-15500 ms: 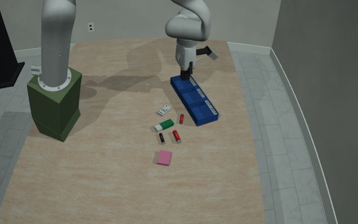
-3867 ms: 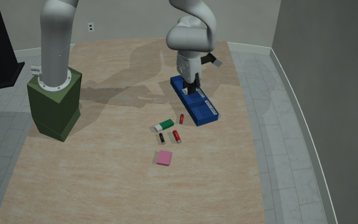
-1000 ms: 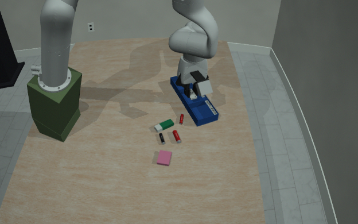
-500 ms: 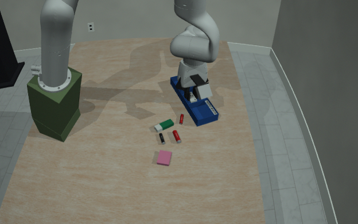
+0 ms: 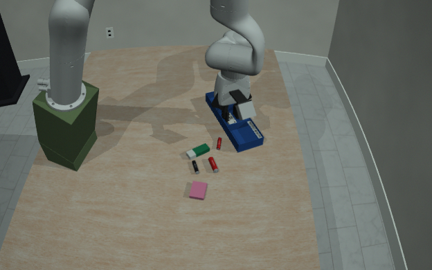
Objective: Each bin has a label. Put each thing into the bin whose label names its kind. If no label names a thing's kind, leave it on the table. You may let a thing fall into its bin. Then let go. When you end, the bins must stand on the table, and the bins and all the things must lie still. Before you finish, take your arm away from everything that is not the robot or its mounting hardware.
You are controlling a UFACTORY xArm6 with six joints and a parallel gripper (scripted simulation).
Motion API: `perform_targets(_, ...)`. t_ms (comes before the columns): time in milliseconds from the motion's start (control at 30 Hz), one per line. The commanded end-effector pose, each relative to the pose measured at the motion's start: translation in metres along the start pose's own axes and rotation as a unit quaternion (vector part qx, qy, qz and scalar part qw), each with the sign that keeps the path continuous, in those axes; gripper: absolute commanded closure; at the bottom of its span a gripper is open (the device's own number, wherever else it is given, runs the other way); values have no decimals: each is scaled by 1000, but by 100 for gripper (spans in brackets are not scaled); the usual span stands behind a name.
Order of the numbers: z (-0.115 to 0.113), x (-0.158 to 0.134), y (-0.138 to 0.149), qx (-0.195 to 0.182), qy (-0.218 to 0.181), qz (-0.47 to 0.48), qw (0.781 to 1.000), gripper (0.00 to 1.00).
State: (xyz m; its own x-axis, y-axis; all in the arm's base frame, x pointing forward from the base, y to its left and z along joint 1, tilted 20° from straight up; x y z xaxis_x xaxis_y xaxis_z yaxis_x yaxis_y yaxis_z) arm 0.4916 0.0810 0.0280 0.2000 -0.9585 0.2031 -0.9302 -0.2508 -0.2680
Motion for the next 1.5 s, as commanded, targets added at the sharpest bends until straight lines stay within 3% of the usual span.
perform_targets(0, -1, 0, -1, 2, 0, 0, 1000, 69)
perform_targets(600, -13, 0, -1, 2, 0, 0, 1000, 69)
perform_targets(1100, -38, 0, -1, 2, 0, 0, 1000, 69)
perform_targets(1367, -38, 0, -1, 2, 0, 0, 1000, 69)
perform_targets(1400, -39, 5, 6, 2, 0, -25, 1000, 62)
perform_targets(1467, -41, 13, 20, 2, 0, -75, 997, 62)
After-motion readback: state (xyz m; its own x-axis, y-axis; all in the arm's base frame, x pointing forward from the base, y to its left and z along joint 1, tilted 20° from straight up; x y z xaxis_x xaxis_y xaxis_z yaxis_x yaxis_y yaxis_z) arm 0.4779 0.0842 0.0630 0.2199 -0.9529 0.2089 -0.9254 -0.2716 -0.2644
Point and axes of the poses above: the point where the finger pads meet when closed, its own z axis out along the fingers, its own y axis across the jaws, x = y × z, the point moved 9 cm from there along -z, back along the fingers, and after that the axes turned 1 degree about z, right-handed, at the moved point
